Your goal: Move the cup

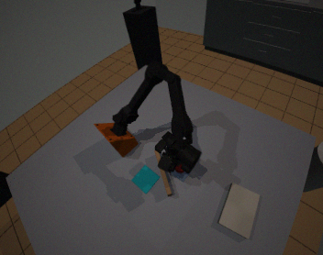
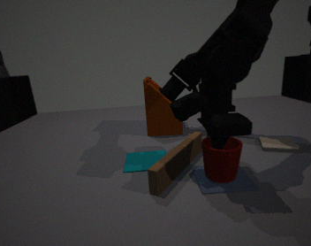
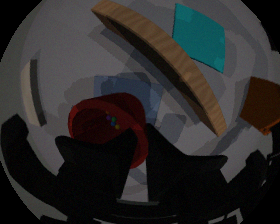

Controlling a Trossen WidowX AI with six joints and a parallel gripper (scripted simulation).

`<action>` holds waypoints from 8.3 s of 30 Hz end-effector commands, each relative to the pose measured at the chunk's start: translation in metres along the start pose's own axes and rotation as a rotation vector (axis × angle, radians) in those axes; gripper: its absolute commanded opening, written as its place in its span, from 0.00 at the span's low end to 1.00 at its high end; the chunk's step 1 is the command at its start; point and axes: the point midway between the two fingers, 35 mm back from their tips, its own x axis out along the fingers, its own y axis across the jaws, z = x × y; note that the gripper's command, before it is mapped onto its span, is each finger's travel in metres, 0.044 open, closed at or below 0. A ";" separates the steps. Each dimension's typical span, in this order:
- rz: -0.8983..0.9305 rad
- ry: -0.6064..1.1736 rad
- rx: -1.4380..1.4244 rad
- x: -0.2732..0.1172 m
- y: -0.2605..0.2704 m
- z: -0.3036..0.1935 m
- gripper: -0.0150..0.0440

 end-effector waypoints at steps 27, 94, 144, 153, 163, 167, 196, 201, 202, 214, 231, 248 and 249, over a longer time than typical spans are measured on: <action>0.005 0.004 0.010 -0.070 0.000 0.004 0.25; 0.001 -0.009 0.005 -0.076 -0.082 0.122 0.25; 0.001 -0.009 0.005 -0.026 -0.104 0.151 0.25; 0.001 -0.008 0.005 -0.012 -0.105 0.151 0.25; -0.003 -0.010 -0.004 -0.004 -0.105 0.151 0.25; -0.003 -0.010 -0.004 -0.004 -0.105 0.151 0.25; -0.002 -0.011 -0.001 -0.021 -0.104 0.152 0.47; -0.001 -0.011 0.001 -0.028 -0.104 0.152 0.47; -0.001 -0.011 0.001 -0.030 -0.104 0.152 0.47; 0.000 -0.010 0.004 -0.049 -0.105 0.151 0.47; 0.000 -0.004 0.013 -0.055 -0.107 0.150 0.92; -0.001 -0.011 0.006 -0.117 -0.106 0.150 1.00; -0.001 -0.011 0.006 -0.118 -0.107 0.150 1.00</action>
